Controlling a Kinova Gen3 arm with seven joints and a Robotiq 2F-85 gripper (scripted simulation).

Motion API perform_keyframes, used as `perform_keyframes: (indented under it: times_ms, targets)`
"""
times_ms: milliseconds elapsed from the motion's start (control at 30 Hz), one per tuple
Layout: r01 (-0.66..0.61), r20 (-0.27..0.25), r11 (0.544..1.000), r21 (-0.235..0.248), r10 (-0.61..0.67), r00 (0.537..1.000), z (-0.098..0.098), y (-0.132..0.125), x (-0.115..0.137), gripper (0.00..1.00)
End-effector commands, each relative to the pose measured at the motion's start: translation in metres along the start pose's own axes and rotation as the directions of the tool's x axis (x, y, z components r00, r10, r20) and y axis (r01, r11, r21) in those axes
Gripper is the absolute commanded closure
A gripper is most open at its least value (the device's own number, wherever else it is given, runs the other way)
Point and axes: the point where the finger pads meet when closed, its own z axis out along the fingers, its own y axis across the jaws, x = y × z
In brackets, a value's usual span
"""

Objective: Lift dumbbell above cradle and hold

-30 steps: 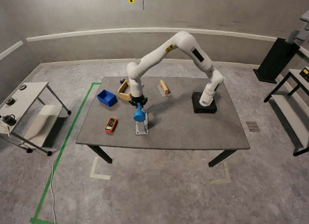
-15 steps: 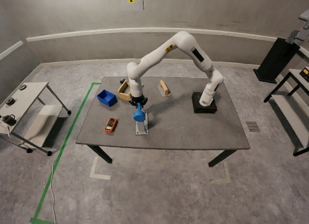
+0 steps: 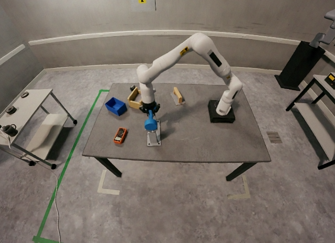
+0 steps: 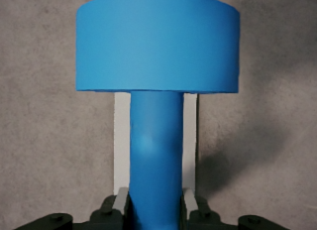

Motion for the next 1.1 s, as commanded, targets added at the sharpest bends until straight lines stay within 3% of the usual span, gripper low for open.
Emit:
perform_keyframes:
  times_ms: [0, 400, 1067]
  targets:
    - [-0.008, -0.001, 1.000, 0.005, 0.008, 1.000, -0.012, 0.000, -0.001, 0.90]
    - [-0.008, -0.001, 1.000, 0.005, 0.008, 1.000, -0.044, 0.001, -0.001, 0.90]
    - [-0.009, -0.001, 1.000, 0.004, 0.009, 1.000, -0.079, 0.000, 0.000, 0.90]
